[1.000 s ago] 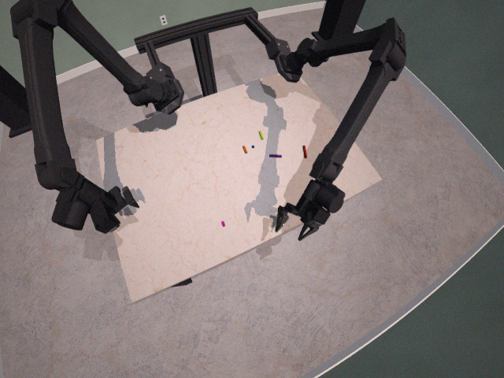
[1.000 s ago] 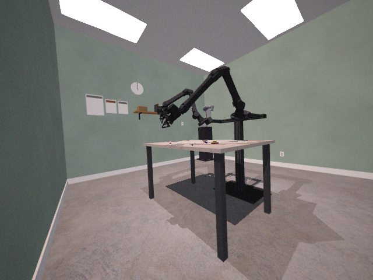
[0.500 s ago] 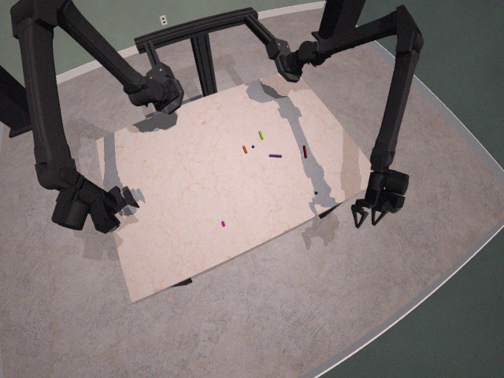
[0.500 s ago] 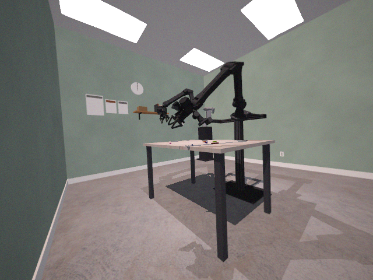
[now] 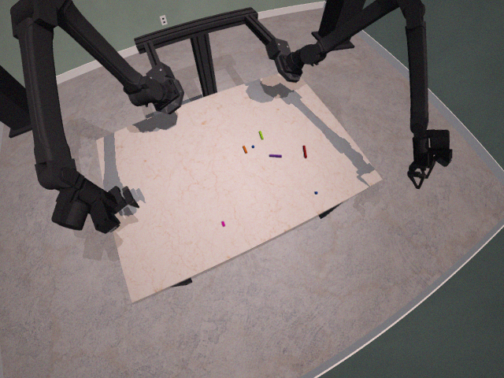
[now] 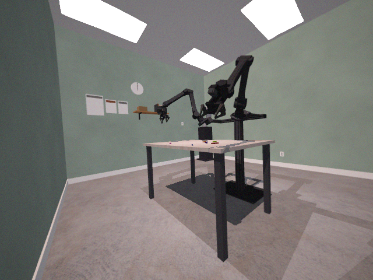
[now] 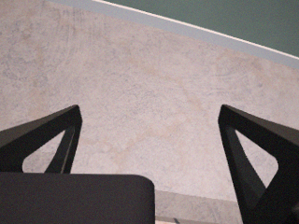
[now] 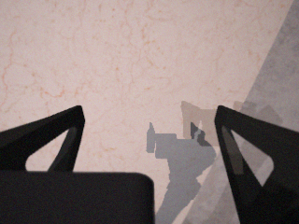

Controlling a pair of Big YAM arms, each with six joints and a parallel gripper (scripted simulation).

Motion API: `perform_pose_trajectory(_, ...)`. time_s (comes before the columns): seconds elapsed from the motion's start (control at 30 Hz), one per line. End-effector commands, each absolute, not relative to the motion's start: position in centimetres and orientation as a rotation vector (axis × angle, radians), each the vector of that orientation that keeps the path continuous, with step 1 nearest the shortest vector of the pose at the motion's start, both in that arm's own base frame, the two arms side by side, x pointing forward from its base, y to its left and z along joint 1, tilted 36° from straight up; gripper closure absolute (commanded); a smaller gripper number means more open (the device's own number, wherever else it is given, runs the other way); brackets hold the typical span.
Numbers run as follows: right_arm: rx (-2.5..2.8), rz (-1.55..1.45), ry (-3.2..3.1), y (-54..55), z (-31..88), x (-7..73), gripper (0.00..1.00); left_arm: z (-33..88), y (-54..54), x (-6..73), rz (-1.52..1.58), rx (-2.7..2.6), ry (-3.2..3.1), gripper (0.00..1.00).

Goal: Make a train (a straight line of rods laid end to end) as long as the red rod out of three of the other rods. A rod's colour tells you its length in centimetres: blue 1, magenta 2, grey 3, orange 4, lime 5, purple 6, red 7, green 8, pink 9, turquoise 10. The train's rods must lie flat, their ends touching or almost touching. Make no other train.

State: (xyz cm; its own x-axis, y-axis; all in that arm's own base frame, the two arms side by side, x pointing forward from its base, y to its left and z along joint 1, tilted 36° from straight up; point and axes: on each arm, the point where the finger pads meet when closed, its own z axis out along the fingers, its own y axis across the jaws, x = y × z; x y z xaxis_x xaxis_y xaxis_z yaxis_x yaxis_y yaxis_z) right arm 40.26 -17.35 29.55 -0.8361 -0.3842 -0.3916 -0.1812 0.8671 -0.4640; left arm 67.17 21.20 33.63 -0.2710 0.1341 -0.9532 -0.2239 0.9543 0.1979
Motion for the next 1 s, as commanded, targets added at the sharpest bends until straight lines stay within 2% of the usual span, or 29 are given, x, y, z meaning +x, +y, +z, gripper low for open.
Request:
perform_pose_trajectory(0.0,-0.407,-0.587,2.523,-17.5,31.2,40.7,0.00,35.4,23.9,65.2,0.354,-0.123,1.801,0.00)
perform_pose_trajectory(0.47,-0.407,-0.587,2.523,-17.5,31.2,40.7,0.00,49.2,42.8,43.0,0.692,-0.505,1.546,0.00)
perform_pose_trajectory(0.53,-0.407,-0.587,2.523,-17.5,31.2,40.7,0.00,49.2,42.8,43.0,0.692,-0.505,1.546,0.00)
perform_pose_trajectory(0.97,-0.407,-0.587,2.523,-17.5,31.2,40.7,0.00,58.5,46.7,21.2,0.997,-0.745,1.287,0.00)
